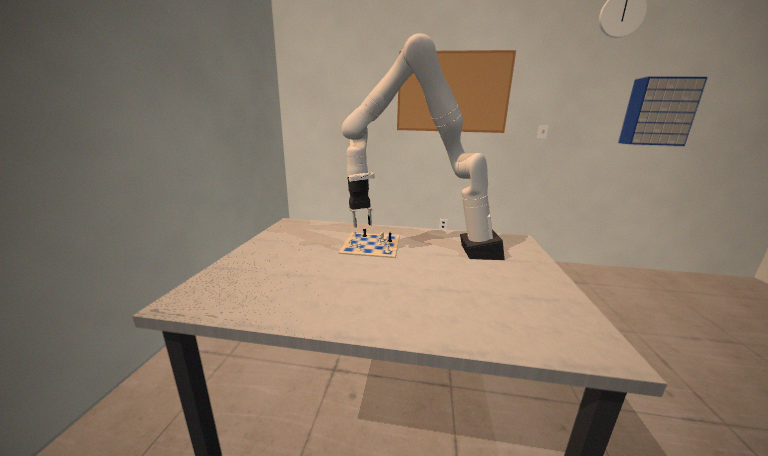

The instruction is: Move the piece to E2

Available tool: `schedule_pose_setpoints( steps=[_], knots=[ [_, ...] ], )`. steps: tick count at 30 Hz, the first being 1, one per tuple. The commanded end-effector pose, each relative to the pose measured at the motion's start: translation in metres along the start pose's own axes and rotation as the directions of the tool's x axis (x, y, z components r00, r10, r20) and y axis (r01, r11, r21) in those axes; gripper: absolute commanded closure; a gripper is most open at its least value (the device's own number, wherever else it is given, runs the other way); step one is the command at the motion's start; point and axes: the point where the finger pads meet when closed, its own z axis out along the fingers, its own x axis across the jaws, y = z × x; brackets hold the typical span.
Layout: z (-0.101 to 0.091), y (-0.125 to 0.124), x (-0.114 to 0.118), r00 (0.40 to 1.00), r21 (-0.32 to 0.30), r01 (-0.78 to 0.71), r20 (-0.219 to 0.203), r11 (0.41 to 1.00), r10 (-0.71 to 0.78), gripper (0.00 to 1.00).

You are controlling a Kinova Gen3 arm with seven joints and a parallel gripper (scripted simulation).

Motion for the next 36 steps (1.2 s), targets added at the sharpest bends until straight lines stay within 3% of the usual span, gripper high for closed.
schedule_pose_setpoints(
  steps=[1,8,16,18,26,33,35,36],
  knots=[
    [0.002,-0.003,-0.001,1.000,-0.004,-0.007,0.007,1.000,0.007,0.00],
    [0.009,-0.005,0.001,0.951,-0.003,-0.309,0.014,0.951,0.309,0.00],
    [0.016,-0.004,0.004,0.778,-0.007,-0.629,0.014,0.778,0.629,0.00],
    [0.016,-0.004,0.004,0.778,-0.007,-0.629,0.014,0.778,0.629,0.00],
    [0.020,0.001,0.006,0.508,-0.009,-0.861,0.004,0.508,0.861,0.00],
    [0.022,0.007,0.007,0.241,-0.002,-0.971,-0.009,0.241,0.971,0.00],
    [0.022,0.007,0.007,0.241,-0.002,-0.971,-0.009,0.241,0.971,0.00],
    [0.022,0.008,0.007,0.203,-0.001,-0.979,-0.011,0.203,0.979,0.00]
  ],
)
